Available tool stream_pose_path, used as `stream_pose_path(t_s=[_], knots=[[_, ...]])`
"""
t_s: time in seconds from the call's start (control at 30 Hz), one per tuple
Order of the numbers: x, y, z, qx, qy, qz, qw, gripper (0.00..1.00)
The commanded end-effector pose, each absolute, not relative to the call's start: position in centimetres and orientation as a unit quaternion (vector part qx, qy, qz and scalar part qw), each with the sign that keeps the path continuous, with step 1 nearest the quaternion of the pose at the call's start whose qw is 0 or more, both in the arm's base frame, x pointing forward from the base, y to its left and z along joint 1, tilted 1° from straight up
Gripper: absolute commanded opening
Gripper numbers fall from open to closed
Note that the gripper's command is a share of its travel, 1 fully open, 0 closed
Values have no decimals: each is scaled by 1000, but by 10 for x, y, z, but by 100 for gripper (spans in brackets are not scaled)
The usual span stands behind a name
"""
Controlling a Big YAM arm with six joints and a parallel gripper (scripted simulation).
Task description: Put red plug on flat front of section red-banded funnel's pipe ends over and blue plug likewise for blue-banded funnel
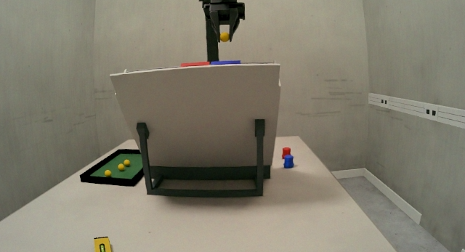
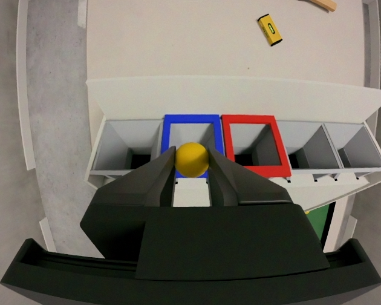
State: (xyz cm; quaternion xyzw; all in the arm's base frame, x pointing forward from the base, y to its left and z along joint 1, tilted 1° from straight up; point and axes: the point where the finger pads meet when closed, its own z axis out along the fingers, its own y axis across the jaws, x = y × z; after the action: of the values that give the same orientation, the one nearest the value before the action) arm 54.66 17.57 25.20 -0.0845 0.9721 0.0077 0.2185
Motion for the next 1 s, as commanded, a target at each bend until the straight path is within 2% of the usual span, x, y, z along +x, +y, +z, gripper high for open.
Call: stream_pose_path(t_s=[0.0,0.97], knots=[[552,175,237,-85,972,7,218,0],[552,175,217,-84,971,9,225,0]])
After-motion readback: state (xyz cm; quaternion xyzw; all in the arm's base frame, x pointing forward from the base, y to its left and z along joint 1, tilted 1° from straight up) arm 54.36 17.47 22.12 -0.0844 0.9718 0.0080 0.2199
